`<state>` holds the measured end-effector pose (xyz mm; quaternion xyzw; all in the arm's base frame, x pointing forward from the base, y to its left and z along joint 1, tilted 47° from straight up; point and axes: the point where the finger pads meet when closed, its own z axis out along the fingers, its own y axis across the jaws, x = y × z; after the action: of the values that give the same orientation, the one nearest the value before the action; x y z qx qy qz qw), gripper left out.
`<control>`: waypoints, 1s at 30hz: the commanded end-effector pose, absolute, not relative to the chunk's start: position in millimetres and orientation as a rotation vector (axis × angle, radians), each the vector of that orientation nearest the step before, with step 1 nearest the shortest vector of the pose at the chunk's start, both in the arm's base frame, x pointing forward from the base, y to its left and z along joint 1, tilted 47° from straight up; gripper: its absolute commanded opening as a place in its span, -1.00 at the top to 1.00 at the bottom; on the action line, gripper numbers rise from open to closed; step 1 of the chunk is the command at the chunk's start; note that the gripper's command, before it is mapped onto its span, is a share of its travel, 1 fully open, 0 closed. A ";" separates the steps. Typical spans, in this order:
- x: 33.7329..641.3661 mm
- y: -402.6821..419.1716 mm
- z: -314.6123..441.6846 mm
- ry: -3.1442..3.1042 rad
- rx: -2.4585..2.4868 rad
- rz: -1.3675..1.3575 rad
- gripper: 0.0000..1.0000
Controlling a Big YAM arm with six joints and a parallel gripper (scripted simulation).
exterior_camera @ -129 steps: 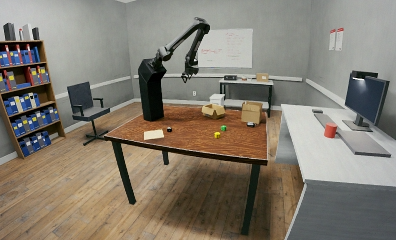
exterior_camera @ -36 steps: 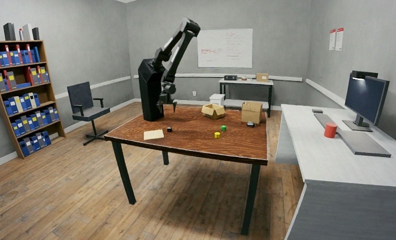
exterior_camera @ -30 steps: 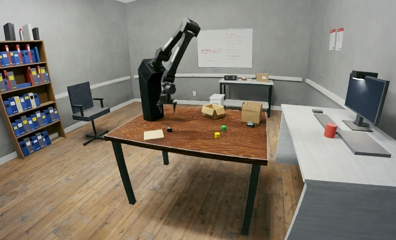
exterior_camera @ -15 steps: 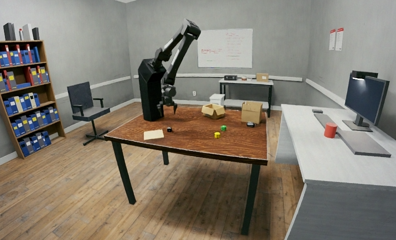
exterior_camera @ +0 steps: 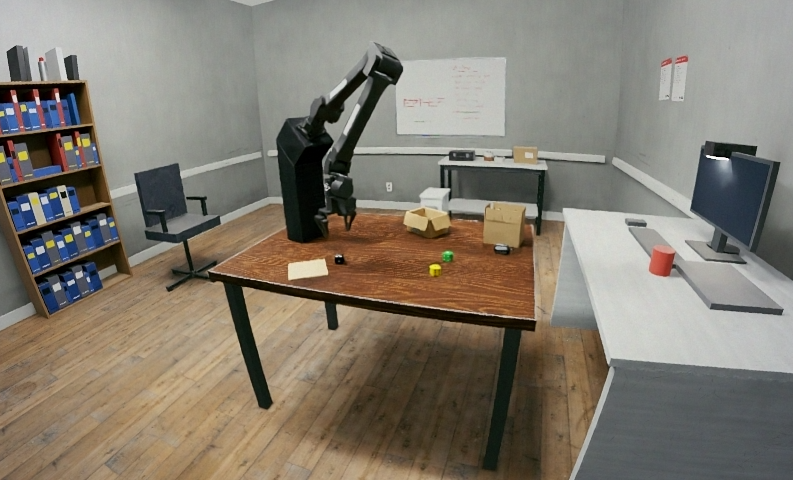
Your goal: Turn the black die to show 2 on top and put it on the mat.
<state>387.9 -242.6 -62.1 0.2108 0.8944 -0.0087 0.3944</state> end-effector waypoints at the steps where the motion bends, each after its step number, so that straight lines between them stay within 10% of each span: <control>1: 392.4 -238.4 -65.8 2.308 0.312 -0.108 -1.00; 28: 398.6 -246.0 -75.1 2.328 -0.386 -0.428 -1.00; 29: 398.6 -245.1 -75.8 2.329 -0.388 -0.425 0.11; 30: 398.4 -244.9 -76.2 2.331 -0.387 -0.423 0.11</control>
<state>403.7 -244.4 -81.2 -0.1329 0.9098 -0.1515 0.3628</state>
